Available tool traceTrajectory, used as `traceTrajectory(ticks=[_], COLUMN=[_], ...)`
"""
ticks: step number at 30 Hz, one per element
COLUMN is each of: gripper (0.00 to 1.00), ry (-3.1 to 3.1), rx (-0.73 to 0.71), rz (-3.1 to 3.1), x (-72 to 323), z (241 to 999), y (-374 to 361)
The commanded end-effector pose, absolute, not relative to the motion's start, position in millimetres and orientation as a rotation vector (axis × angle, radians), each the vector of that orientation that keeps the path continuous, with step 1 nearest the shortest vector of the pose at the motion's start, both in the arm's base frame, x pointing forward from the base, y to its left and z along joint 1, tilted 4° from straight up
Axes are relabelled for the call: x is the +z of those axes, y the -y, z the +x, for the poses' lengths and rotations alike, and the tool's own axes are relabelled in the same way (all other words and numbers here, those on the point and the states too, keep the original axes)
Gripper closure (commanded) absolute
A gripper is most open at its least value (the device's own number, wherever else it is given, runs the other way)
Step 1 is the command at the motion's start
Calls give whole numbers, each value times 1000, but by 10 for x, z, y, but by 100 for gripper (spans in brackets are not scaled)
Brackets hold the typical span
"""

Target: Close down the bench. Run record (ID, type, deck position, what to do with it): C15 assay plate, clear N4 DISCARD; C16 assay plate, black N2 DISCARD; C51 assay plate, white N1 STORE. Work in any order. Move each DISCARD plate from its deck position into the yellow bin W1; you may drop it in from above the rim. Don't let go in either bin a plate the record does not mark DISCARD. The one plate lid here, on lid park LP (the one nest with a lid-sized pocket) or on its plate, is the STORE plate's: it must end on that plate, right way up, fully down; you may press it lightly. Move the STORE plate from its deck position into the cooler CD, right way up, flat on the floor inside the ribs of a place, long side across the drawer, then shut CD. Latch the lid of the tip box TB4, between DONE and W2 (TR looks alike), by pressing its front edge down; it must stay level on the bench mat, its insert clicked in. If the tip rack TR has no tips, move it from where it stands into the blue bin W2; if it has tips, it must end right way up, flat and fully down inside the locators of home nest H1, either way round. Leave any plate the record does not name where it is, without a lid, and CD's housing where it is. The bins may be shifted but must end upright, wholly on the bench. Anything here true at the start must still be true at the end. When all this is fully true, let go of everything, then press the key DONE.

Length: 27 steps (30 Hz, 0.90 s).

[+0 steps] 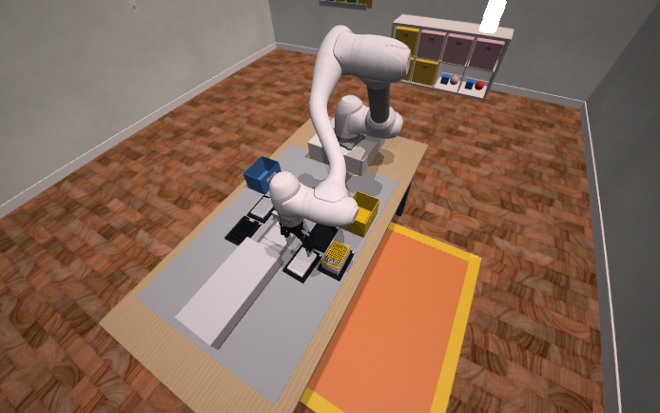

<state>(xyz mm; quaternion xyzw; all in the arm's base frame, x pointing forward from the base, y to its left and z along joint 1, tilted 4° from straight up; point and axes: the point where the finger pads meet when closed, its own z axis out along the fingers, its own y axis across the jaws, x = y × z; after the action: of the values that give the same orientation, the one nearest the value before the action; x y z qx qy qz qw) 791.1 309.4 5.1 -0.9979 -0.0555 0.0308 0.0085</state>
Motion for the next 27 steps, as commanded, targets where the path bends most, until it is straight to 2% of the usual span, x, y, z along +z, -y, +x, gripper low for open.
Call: traceTrajectory(ticks=[1,27], gripper=[34,34], ry=[171,171], rx=[92,92], rz=[-3120,-3120], x=[89,89], z=[7926,7927], y=[-3089,-3055])
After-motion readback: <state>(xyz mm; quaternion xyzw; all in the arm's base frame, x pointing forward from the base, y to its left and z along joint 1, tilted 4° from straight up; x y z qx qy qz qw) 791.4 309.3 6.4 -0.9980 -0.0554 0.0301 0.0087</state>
